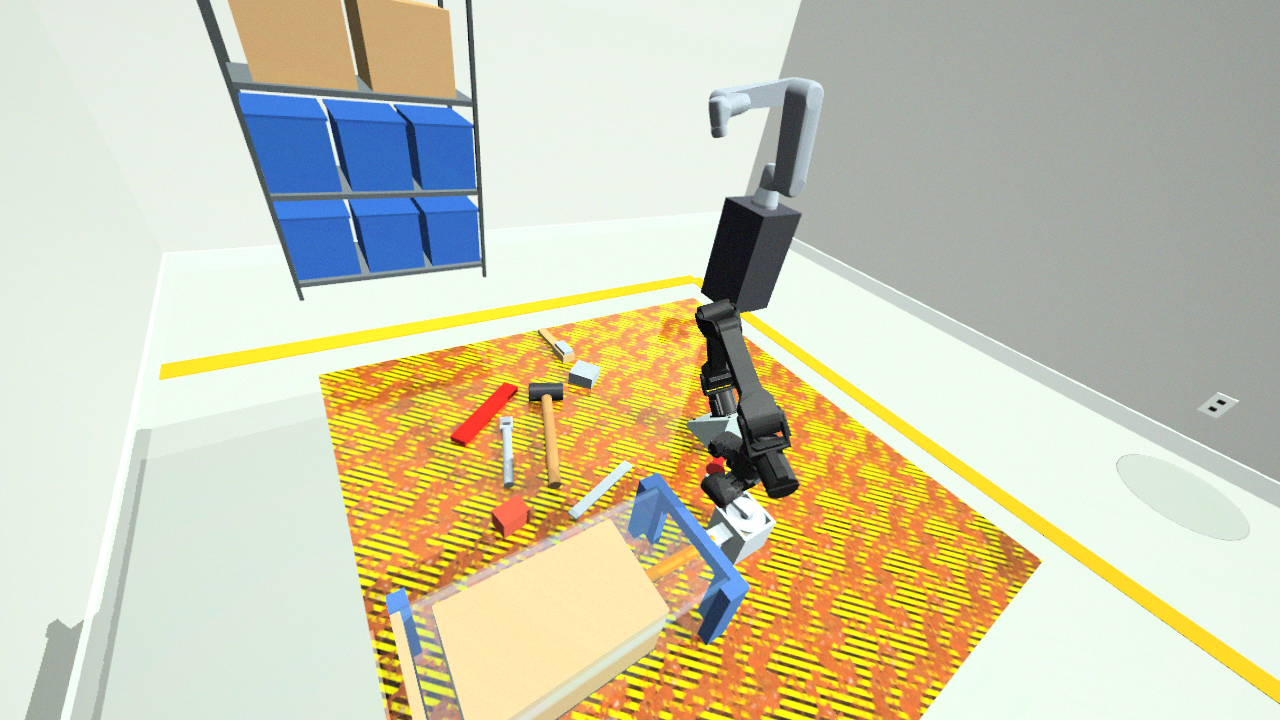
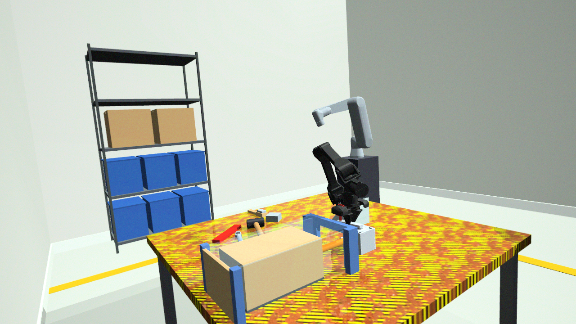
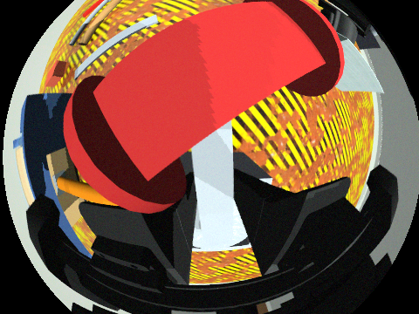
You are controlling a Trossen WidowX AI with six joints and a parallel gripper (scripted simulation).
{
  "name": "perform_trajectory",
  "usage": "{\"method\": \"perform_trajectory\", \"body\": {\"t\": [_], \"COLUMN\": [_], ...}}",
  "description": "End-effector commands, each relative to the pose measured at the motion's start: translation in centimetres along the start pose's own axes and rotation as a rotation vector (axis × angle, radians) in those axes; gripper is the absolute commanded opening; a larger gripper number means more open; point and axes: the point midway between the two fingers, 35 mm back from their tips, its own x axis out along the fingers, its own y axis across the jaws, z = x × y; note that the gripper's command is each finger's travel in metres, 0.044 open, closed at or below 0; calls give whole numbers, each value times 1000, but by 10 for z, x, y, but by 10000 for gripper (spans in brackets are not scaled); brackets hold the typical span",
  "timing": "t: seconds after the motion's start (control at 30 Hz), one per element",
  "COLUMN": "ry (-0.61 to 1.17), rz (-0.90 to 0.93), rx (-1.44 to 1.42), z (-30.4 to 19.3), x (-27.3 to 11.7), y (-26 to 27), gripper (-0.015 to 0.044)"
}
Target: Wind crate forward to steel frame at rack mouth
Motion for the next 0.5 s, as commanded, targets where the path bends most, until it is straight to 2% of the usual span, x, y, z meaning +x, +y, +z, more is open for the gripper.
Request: {"method": "perform_trajectory", "body": {"t": [0.0, 0.47], "ry": [2, 2], "rz": [0, -5], "rx": [21, 77], "z": [-1, -1], "x": [3, 5], "y": [0, -4], "gripper": [0, 0]}}
